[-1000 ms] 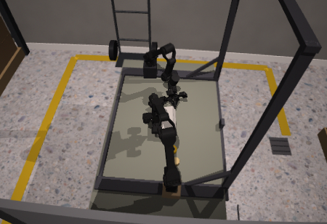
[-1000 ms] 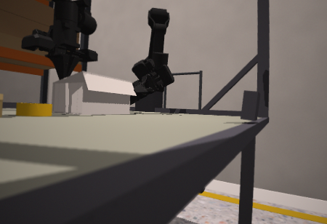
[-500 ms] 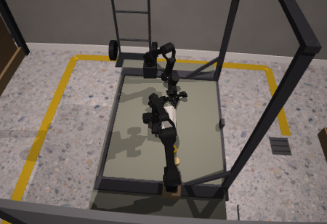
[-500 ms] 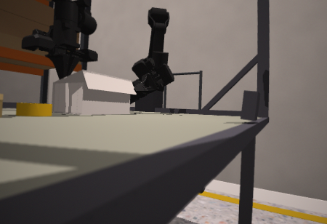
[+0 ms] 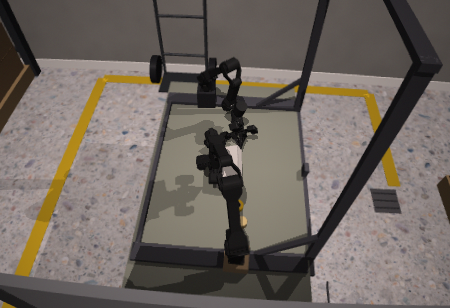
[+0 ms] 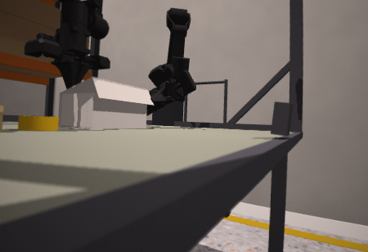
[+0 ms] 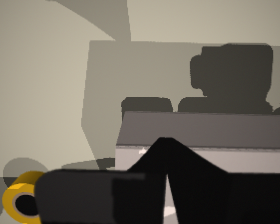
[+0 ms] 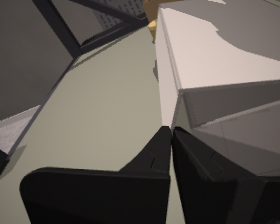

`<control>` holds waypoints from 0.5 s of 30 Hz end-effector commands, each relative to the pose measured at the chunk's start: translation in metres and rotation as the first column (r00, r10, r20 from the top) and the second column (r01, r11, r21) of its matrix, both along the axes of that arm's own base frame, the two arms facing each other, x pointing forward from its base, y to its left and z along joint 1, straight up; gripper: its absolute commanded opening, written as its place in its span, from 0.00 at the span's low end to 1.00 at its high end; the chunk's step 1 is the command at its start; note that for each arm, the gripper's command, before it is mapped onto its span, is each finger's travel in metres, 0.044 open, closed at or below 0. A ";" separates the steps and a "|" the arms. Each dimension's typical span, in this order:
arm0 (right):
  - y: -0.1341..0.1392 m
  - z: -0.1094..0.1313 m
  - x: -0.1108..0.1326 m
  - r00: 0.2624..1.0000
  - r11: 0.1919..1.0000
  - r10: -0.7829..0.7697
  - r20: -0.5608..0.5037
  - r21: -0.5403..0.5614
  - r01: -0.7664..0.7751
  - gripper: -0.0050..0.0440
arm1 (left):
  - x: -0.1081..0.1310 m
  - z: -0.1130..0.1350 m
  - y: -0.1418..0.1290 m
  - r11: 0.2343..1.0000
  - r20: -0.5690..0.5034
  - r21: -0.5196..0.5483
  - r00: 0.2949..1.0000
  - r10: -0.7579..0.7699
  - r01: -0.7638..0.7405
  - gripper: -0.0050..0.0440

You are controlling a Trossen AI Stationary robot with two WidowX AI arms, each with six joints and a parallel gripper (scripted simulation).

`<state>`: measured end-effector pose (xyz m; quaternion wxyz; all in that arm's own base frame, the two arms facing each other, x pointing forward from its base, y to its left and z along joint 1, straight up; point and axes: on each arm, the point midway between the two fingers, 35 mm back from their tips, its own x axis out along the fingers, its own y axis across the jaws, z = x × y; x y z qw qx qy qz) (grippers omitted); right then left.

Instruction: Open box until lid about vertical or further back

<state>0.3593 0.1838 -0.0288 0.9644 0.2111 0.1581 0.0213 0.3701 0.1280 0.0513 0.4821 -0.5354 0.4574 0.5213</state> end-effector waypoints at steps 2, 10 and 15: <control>0.004 0.012 0.001 1.000 1.000 0.010 0.017 0.017 -0.011 0.12 | -0.001 -0.005 0.000 1.000 -0.010 -0.003 1.000 0.001 -0.001 0.00; 0.004 0.017 0.002 1.000 1.000 0.010 0.026 0.023 -0.011 0.12 | -0.001 -0.005 0.000 1.000 -0.010 -0.003 1.000 0.001 -0.001 0.00; 0.003 0.022 0.002 1.000 1.000 0.011 0.026 0.021 -0.011 0.12 | -0.001 -0.005 0.000 1.000 -0.010 -0.003 1.000 0.001 -0.001 0.00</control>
